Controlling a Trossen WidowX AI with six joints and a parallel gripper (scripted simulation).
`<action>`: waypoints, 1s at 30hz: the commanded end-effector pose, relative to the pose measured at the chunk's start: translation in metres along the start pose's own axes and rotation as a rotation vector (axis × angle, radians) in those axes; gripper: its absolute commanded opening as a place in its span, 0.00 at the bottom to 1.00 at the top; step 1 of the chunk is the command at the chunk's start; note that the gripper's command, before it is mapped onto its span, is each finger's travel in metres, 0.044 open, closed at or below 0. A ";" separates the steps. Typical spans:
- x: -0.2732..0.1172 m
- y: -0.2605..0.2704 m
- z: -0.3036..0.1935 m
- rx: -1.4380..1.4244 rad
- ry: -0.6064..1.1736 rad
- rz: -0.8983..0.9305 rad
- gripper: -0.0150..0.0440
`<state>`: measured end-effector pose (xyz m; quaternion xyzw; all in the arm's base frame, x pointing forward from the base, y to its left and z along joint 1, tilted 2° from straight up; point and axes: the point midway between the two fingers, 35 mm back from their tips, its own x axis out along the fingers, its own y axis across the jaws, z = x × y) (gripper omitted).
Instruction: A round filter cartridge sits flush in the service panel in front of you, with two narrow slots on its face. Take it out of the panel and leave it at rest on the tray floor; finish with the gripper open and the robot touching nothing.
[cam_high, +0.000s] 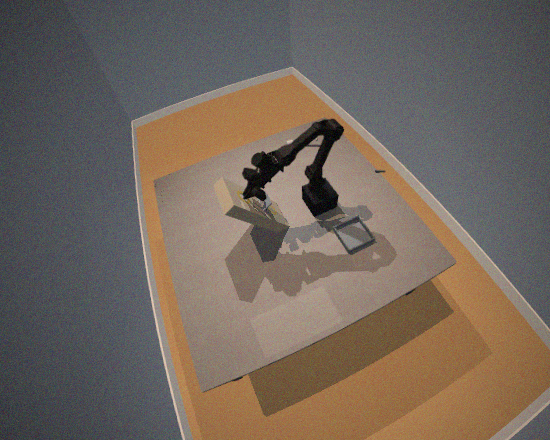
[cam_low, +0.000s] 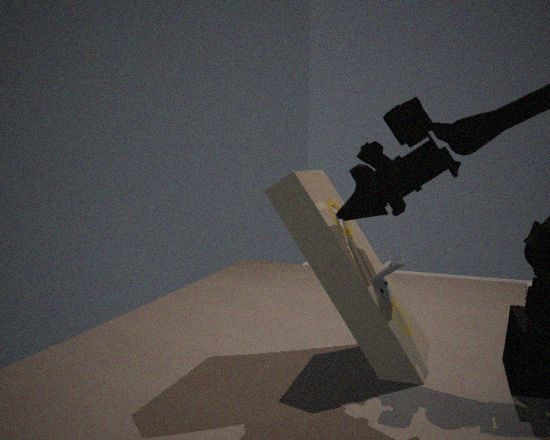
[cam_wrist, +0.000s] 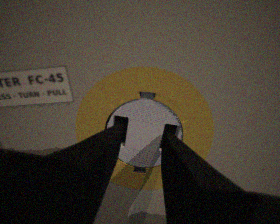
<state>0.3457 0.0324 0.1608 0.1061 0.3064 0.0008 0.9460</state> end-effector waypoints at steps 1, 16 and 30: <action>0.002 0.000 -0.001 -0.005 0.004 0.002 0.45; 0.010 0.000 -0.001 -0.005 0.003 0.003 0.45; 0.014 0.000 -0.001 -0.005 0.003 0.003 0.45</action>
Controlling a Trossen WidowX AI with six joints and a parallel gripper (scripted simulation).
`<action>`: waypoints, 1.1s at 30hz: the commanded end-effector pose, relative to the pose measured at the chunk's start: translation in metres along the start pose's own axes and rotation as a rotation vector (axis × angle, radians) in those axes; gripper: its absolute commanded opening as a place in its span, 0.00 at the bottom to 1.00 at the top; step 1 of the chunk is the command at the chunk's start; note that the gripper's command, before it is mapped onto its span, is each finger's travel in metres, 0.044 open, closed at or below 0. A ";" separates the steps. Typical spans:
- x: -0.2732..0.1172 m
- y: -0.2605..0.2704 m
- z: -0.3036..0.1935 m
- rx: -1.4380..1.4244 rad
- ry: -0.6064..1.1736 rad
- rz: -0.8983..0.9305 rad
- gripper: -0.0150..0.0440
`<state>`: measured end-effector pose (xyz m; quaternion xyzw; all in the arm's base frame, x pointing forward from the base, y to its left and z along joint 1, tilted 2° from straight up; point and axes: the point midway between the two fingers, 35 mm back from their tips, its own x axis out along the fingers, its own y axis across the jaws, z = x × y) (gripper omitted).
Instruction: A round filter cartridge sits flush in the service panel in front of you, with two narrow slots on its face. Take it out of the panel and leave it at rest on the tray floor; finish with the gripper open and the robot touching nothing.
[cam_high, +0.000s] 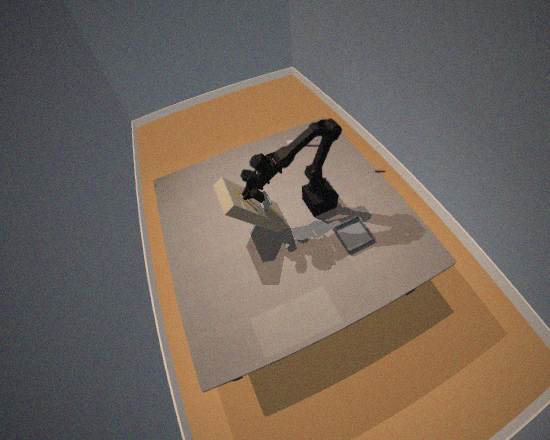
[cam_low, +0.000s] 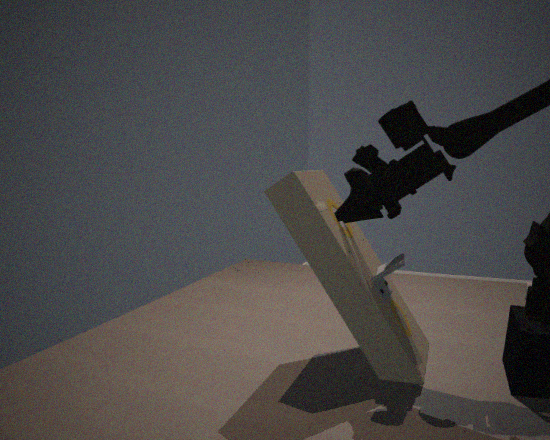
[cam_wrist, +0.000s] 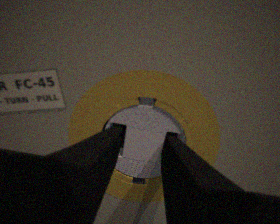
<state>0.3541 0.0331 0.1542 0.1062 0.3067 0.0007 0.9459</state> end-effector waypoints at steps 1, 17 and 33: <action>0.004 0.000 0.000 -0.005 0.003 0.003 0.45; 0.001 0.000 0.000 -0.018 0.001 0.000 0.25; 0.005 0.000 0.000 -0.547 0.002 0.003 0.25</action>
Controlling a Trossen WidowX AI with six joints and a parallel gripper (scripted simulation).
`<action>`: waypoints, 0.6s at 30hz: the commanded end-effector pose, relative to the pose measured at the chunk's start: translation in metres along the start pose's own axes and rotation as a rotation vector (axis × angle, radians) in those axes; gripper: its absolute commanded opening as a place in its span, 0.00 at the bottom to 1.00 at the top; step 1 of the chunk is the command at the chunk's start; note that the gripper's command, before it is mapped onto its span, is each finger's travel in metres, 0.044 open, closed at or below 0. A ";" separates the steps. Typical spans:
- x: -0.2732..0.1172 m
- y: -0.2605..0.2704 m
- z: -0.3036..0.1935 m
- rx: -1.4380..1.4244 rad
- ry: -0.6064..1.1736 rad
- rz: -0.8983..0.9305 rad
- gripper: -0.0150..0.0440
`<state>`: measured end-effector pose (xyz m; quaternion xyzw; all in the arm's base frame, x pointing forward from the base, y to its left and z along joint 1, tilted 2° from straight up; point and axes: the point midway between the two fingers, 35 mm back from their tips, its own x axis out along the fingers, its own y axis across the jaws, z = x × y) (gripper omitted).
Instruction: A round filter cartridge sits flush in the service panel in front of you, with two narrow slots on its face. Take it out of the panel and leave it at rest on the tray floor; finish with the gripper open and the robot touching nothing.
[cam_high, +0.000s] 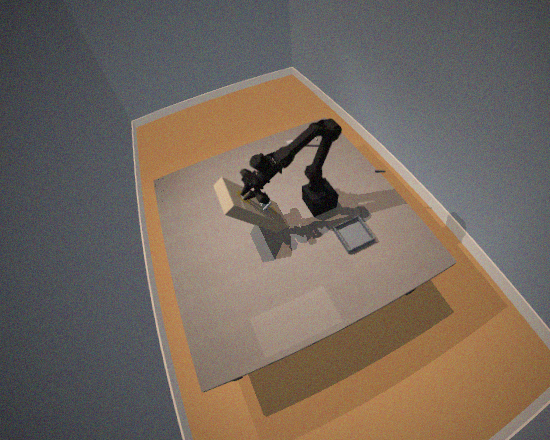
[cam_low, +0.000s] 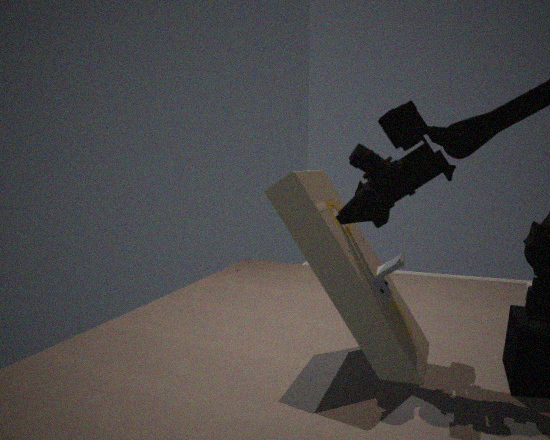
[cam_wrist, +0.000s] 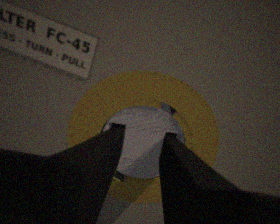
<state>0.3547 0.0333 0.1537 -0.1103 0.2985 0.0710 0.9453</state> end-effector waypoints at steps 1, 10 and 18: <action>0.004 0.000 0.000 -0.125 0.001 0.002 0.25; 0.004 0.000 0.000 -0.439 0.001 0.002 0.25; 0.004 0.000 0.000 -0.718 0.001 0.002 0.25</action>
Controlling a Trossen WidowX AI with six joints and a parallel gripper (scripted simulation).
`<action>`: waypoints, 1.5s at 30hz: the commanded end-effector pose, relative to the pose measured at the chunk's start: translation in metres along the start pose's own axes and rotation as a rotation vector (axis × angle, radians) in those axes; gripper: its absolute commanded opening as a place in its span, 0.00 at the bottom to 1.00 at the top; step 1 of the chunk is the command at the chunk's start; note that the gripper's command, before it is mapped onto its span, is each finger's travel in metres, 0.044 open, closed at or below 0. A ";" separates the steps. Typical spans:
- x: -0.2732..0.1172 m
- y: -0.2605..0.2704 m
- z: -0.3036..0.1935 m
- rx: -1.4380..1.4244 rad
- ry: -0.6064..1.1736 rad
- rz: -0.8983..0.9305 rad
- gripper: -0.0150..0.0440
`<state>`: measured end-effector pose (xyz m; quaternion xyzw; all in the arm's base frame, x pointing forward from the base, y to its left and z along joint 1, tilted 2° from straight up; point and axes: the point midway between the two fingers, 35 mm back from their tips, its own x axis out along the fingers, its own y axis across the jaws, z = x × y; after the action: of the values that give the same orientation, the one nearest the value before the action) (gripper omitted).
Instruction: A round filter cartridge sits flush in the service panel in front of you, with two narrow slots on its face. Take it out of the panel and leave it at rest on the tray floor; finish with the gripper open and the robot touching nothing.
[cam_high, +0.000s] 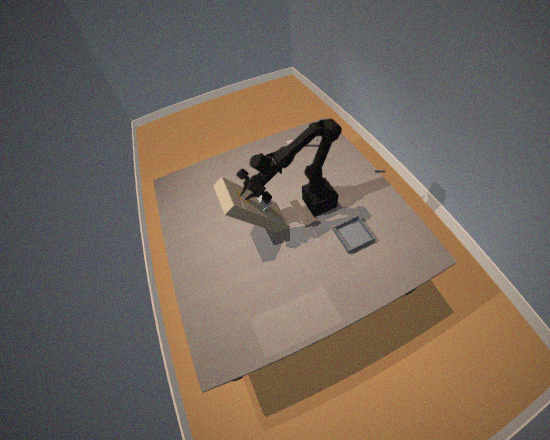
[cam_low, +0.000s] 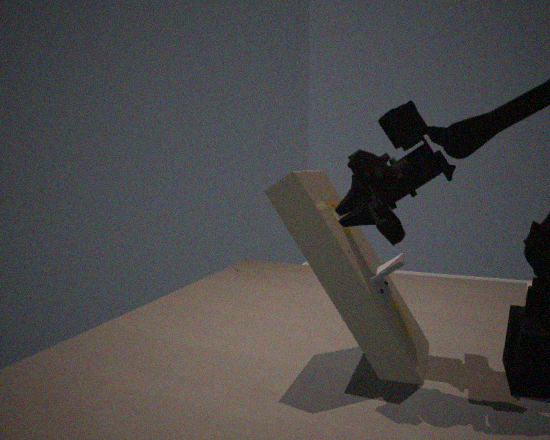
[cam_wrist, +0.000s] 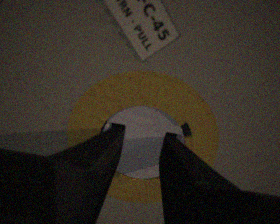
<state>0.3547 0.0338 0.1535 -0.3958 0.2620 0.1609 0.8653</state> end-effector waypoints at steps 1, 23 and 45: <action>0.004 0.000 0.000 -0.126 0.002 0.000 0.25; 0.002 0.000 0.000 -0.660 0.002 0.000 0.25; -0.073 0.000 0.000 -0.614 0.004 0.005 0.25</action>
<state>0.2979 0.0295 0.1906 -0.6397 0.2050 0.2396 0.7010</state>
